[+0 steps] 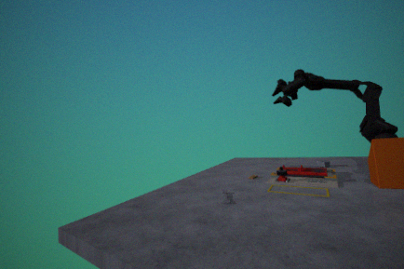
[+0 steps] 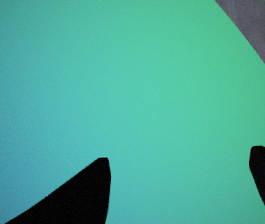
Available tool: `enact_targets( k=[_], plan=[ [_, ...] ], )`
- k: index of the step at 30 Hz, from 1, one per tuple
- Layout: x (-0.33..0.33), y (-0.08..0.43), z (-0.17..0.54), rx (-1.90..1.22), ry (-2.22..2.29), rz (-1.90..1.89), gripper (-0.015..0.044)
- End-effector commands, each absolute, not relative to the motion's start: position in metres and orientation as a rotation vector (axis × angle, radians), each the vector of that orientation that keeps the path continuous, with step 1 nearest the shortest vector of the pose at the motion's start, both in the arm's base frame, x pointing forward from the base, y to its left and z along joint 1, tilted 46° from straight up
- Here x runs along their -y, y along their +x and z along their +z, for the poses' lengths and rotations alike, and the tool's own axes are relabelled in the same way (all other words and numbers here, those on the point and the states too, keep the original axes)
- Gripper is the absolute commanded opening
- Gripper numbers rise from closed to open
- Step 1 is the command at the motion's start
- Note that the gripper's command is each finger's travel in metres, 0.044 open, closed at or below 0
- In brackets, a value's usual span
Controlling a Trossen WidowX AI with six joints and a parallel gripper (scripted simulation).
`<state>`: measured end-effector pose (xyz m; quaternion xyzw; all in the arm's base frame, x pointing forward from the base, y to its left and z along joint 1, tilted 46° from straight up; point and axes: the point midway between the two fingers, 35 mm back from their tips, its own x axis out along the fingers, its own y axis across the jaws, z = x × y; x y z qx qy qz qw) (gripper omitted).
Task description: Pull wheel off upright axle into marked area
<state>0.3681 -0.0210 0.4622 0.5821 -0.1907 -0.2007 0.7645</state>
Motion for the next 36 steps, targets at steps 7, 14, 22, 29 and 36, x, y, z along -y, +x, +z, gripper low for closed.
enact_targets(
  k=[7,14,22,29,36],
  plan=[
    [0.001,0.415,0.376,0.104,0.95,-0.587,0.03],
    [-0.01,0.434,0.318,-0.108,0.754,-0.655,0.03],
    [-0.024,0.445,0.234,-0.418,0.46,-0.72,0.03],
    [-0.032,0.438,0.159,-0.71,0.173,-0.746,0.03],
    [-0.034,0.415,0.089,-1.026,-0.144,-0.738,0.03]
  ],
)
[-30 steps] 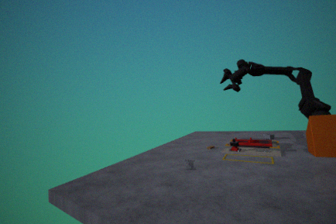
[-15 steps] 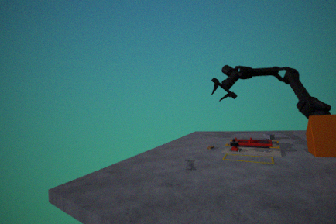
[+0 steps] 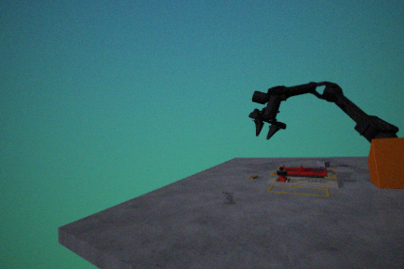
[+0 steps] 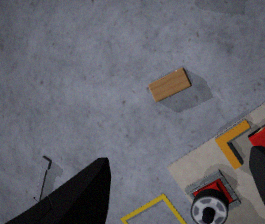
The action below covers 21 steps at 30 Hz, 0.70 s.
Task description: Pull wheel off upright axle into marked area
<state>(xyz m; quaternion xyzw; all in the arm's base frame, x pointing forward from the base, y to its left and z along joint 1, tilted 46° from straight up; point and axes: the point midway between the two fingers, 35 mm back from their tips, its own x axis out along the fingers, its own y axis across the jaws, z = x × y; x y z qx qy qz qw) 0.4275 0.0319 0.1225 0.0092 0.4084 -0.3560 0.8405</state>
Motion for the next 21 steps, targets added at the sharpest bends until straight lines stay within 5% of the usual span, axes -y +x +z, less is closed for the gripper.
enact_targets(
  k=[1,9,21],
  plan=[
    [-0.034,0.41,0.079,-1.074,-0.193,-0.733,0.03],
    [-0.031,0.37,0.021,-1.424,-0.548,-0.679,0.03],
    [-0.029,0.364,0.02,-1.432,-0.556,-0.677,0.03]
  ],
)
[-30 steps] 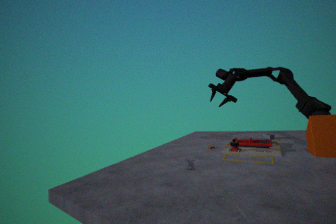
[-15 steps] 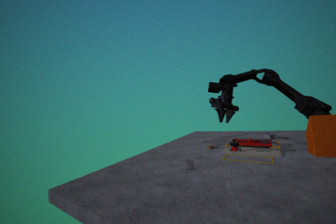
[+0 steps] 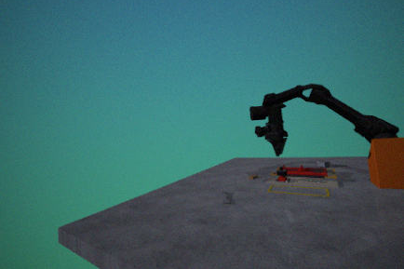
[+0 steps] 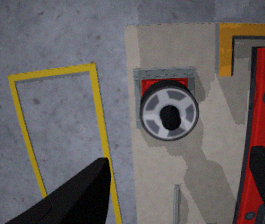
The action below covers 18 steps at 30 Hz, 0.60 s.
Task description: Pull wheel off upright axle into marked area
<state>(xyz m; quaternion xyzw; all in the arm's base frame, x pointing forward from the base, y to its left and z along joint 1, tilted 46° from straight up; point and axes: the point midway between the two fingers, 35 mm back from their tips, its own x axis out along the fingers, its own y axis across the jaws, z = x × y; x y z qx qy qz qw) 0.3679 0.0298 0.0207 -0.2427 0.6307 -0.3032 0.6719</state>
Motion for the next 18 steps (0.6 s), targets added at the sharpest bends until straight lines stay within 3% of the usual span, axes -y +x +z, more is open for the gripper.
enact_targets(
  k=[1,18],
  plan=[
    [-0.029,0.364,0.02,-1.432,-0.556,-0.677,0.03],
    [0.025,0.367,-0.031,-1.43,-0.559,-0.68,0.03]
  ],
)
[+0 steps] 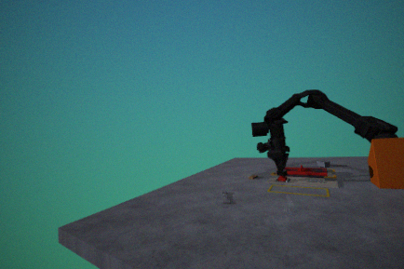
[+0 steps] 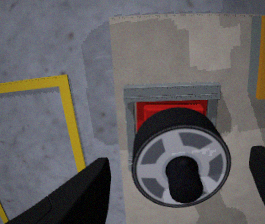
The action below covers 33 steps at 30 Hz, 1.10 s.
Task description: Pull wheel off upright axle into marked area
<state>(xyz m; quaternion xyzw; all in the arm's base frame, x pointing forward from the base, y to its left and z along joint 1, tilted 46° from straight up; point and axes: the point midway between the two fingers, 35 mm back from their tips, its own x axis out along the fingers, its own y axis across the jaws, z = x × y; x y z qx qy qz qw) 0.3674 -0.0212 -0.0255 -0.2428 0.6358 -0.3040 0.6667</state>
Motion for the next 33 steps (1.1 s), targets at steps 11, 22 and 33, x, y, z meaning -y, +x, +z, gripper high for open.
enact_targets(
  k=[11,22,33],
  plan=[
    [0.0241,0.3667,-0.0279,-1.436,-0.548,-0.686,0.0162],
    [0.0228,0.3668,-0.0267,-1.435,-0.549,-0.686,0.0],
    [0.0201,0.3669,-0.0243,-1.435,-0.55,-0.685,0.0]
  ],
)
